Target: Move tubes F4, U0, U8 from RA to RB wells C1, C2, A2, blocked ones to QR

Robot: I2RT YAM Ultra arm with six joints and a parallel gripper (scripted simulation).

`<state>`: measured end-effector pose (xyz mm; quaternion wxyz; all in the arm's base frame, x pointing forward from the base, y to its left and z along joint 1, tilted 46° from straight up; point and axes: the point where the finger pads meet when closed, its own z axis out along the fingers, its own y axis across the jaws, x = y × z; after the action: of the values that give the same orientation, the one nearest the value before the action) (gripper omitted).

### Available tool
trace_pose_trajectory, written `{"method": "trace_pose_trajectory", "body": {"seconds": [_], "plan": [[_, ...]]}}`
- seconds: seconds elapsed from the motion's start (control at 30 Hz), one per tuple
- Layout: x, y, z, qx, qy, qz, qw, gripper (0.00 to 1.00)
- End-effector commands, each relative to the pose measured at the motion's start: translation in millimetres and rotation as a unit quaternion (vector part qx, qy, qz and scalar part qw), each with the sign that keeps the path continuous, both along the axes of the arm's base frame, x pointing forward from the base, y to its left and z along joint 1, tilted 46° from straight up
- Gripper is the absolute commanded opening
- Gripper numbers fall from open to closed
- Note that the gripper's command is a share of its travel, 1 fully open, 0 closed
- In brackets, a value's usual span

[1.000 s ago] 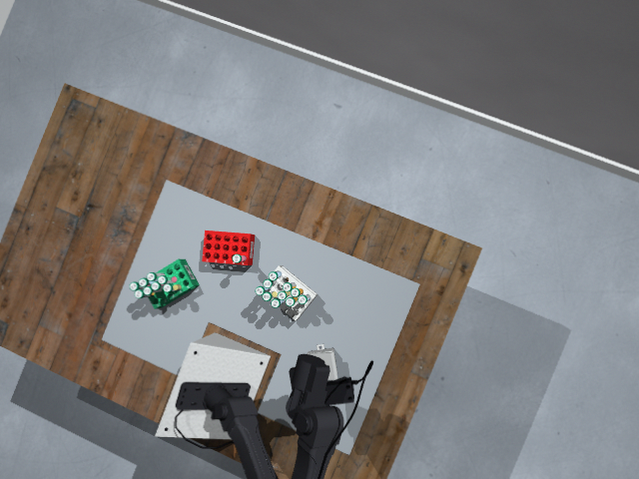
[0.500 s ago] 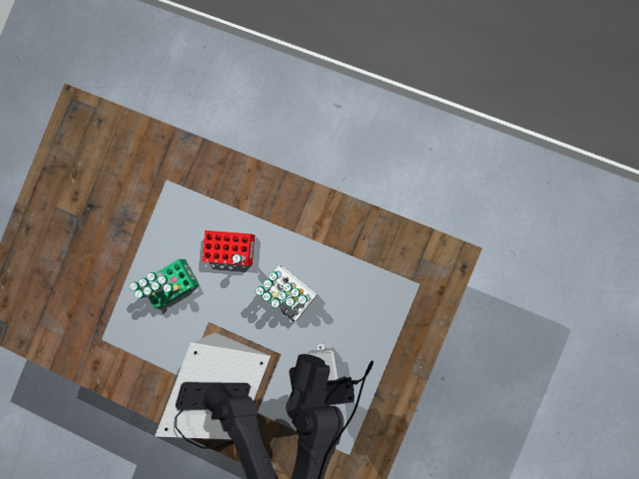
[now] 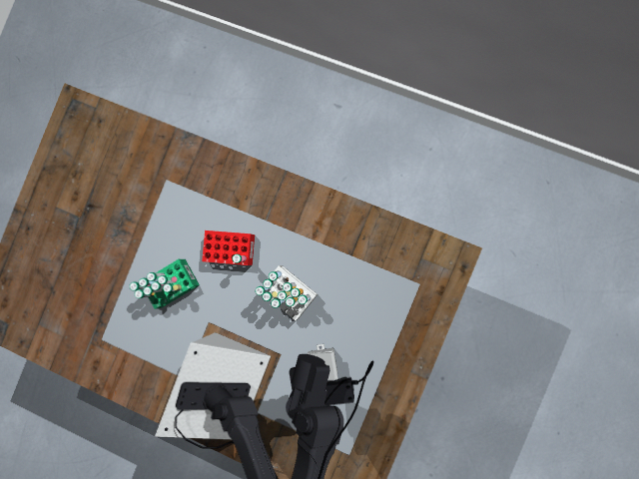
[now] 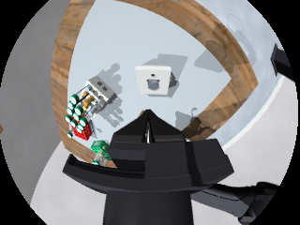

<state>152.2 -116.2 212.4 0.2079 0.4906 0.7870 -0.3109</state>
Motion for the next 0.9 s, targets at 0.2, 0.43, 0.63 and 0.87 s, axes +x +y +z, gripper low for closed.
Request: {"method": "trace_pose_trajectory", "body": {"seconds": [0.2,0.43,0.63,0.87], "plan": [[-5.1,-17,-18.9,-0.023,0.042,-0.029,0.998,0.00],[-4.7,-26,-22.5,-0.024,0.034,-0.029,0.999,0.00],[-2.8,-36,-30.2,-0.024,0.034,-0.029,0.999,0.00],[-1.1,-47,-40.2,-0.024,0.034,-0.030,0.999,0.00]]}}
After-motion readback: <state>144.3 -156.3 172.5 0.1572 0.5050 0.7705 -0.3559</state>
